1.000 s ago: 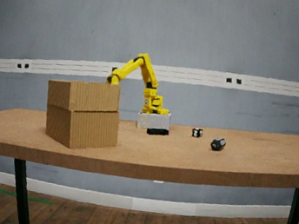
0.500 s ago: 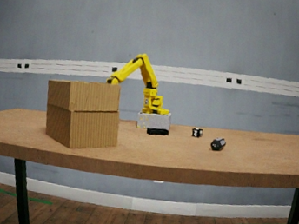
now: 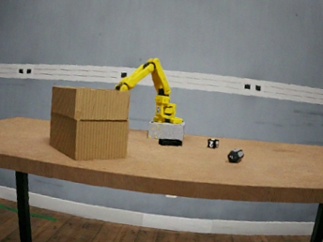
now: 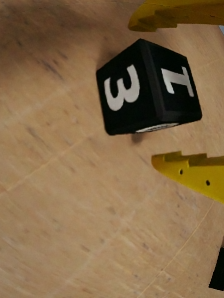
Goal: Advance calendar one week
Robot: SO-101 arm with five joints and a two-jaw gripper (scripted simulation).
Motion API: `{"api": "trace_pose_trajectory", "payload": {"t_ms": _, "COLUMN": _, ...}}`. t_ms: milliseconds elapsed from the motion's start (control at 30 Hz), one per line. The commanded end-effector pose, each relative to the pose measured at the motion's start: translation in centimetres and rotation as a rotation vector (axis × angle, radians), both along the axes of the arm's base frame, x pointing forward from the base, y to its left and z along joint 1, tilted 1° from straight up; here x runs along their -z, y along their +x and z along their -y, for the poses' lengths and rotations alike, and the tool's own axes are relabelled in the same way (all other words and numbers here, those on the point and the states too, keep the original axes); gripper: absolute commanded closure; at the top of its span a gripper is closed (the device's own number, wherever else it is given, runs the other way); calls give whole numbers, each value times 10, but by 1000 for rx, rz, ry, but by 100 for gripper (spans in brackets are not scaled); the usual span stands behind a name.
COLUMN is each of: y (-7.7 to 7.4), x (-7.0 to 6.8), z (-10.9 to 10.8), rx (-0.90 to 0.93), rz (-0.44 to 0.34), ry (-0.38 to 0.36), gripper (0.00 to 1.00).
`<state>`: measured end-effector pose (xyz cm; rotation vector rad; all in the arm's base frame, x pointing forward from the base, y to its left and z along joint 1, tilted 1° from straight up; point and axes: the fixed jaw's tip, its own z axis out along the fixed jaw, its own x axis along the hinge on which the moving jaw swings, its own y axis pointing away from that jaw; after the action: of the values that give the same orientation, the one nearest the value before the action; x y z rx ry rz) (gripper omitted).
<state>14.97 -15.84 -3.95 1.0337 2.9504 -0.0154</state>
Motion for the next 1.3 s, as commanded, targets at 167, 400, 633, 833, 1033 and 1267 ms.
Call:
{"api": "trace_pose_trajectory", "payload": {"t_ms": 167, "y": -7, "x": 5, "z": -1, "rx": 14, "rz": -17, "ry": 21, "gripper": 69}}
{"api": "trace_pose_trajectory", "payload": {"t_ms": 400, "y": -9, "x": 5, "z": 1, "rx": 14, "rz": -17, "ry": 21, "gripper": 73}}
{"api": "trace_pose_trajectory", "payload": {"t_ms": 633, "y": -10, "x": 5, "z": 4, "rx": 14, "rz": -17, "ry": 21, "gripper": 77}}
{"api": "trace_pose_trajectory", "payload": {"t_ms": 833, "y": -11, "x": 5, "z": 4, "rx": 14, "rz": -17, "ry": 21, "gripper": 79}}
{"api": "trace_pose_trajectory", "payload": {"t_ms": 1033, "y": -12, "x": 5, "z": 5, "rx": 14, "rz": -17, "ry": 21, "gripper": 80}}
{"api": "trace_pose_trajectory", "payload": {"t_ms": 1267, "y": -12, "x": 5, "z": 5, "rx": 14, "rz": -17, "ry": 21, "gripper": 80}}
